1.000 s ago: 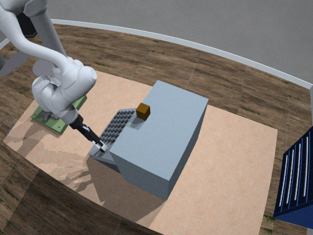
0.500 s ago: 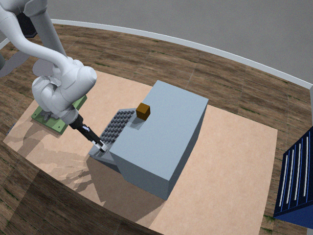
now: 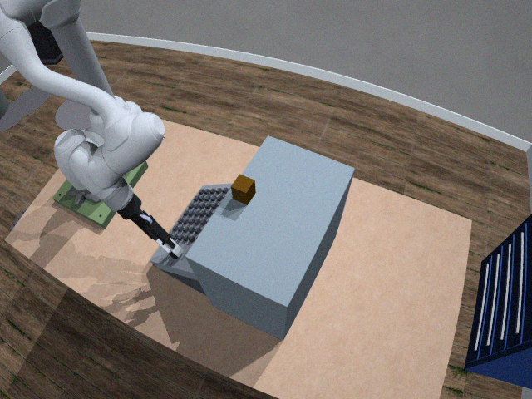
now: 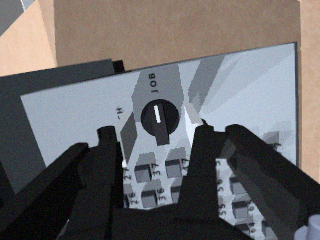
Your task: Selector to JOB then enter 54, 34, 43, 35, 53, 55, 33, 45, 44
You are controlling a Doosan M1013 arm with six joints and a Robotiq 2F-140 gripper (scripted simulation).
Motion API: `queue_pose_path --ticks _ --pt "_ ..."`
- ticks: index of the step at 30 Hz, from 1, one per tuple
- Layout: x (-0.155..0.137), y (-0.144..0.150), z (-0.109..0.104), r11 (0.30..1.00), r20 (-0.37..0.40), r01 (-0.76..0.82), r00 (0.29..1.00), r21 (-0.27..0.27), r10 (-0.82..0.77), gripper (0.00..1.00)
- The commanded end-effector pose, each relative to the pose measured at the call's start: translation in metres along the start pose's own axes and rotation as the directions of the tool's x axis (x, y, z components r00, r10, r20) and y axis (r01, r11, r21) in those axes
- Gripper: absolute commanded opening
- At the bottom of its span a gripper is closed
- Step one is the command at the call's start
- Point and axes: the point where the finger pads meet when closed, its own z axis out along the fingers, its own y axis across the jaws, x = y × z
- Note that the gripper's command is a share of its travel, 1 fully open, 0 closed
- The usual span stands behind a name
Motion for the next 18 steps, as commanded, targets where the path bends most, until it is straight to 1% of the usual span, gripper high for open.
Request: queue_pose_path --ticks 1,13,18 --pt "0.0 0.0 0.0 1.0 0.0 0.0 1.0 0.0 0.0 0.33" --pt "0.0 0.0 -0.013 1.0 0.0 0.0 1.0 0.0 0.0 0.33" --pt "0.0 0.0 -0.026 1.0 0.0 0.0 1.0 0.0 0.0 0.33"
